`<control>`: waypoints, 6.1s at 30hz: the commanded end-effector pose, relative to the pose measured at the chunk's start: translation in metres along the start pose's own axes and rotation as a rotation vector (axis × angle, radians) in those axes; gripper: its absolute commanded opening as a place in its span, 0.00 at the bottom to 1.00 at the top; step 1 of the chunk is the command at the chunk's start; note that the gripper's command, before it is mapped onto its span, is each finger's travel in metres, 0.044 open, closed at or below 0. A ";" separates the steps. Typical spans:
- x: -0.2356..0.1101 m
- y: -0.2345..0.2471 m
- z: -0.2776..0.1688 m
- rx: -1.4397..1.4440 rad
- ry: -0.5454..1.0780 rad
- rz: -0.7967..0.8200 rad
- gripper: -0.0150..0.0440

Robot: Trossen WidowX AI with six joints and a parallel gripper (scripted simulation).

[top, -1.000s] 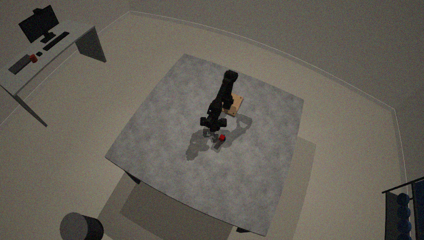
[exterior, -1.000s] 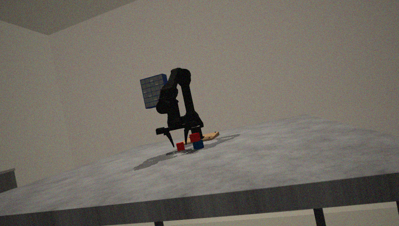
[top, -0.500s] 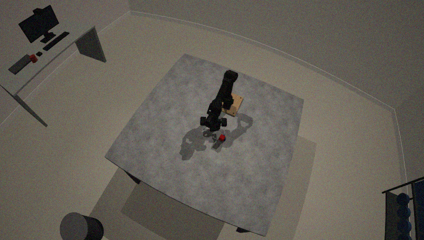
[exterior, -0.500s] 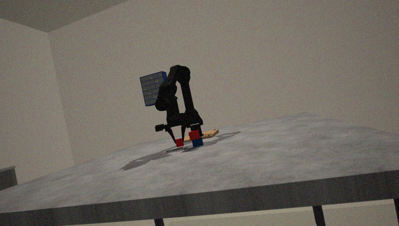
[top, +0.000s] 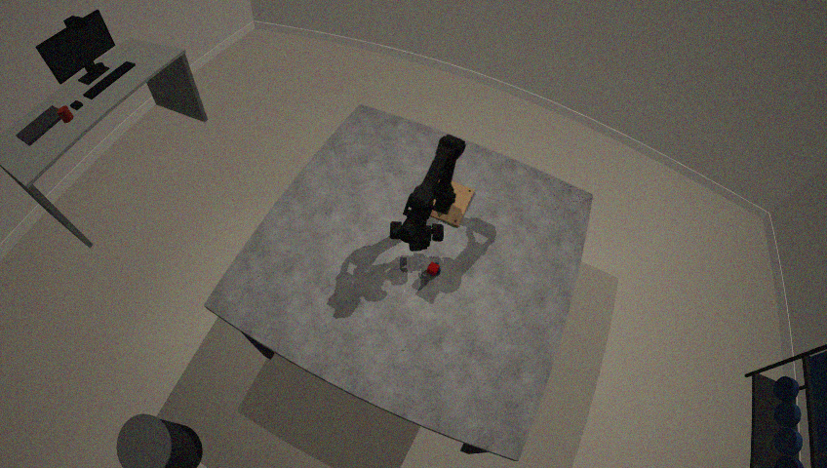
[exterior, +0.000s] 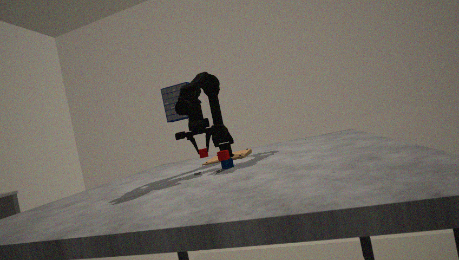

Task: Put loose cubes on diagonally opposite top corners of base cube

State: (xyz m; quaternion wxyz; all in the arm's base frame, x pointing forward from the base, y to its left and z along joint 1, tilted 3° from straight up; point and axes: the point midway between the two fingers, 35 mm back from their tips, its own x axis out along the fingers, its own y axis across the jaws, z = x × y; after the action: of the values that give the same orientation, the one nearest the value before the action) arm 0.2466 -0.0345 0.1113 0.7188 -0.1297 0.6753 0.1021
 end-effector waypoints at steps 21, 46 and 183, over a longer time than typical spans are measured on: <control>-0.055 0.009 0.002 0.049 -0.009 0.001 0.43; -0.048 0.068 0.050 0.426 -0.012 0.011 0.43; -0.060 0.203 0.076 0.514 -0.006 0.030 0.93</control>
State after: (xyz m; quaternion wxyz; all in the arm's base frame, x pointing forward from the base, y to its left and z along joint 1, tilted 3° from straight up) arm 0.2545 0.1672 0.1662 0.7295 0.0643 0.6787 -0.0548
